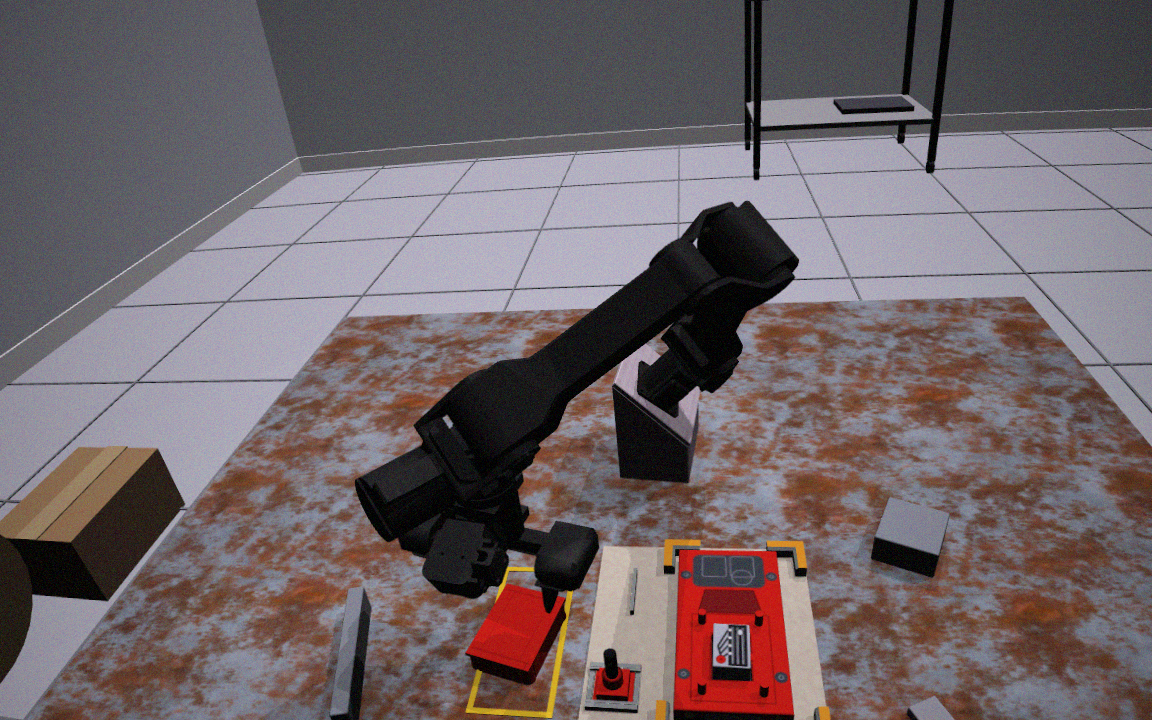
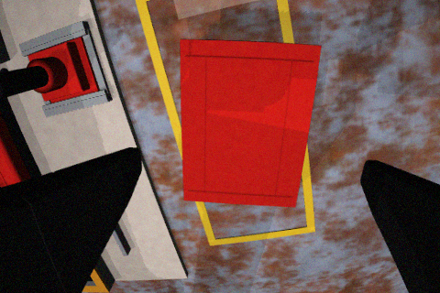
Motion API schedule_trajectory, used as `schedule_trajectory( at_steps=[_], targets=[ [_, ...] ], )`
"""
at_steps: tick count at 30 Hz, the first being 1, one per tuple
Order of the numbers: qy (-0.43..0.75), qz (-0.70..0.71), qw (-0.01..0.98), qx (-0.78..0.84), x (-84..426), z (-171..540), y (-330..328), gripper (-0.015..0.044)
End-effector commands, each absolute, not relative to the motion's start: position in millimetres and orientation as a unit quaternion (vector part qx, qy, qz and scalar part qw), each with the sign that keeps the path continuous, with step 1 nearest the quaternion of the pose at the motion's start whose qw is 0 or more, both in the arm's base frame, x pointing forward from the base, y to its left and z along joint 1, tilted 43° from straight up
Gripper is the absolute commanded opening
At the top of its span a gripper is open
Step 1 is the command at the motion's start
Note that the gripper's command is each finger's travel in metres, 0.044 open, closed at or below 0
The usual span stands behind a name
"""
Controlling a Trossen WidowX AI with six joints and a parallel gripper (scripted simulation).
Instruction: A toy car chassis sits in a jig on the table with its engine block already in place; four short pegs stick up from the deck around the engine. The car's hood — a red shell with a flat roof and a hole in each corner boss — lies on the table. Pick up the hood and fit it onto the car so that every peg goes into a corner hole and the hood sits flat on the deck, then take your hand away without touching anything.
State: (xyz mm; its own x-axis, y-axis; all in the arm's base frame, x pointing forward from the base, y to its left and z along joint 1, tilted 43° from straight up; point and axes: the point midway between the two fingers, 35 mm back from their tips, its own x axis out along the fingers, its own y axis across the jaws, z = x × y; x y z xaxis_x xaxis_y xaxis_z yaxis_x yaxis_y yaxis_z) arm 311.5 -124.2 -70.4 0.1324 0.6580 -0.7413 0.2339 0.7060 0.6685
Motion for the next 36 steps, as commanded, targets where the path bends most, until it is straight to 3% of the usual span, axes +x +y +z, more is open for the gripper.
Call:
schedule_trajectory(
  at_steps=[1,36],
  targets=[
    [0.64,0.16,0.663,0.353,310.4,-73.1,-119.6,0.044],
    [0.64,0.161,0.663,0.353,313.6,-89.4,-104.0,0.044]
  ],
)
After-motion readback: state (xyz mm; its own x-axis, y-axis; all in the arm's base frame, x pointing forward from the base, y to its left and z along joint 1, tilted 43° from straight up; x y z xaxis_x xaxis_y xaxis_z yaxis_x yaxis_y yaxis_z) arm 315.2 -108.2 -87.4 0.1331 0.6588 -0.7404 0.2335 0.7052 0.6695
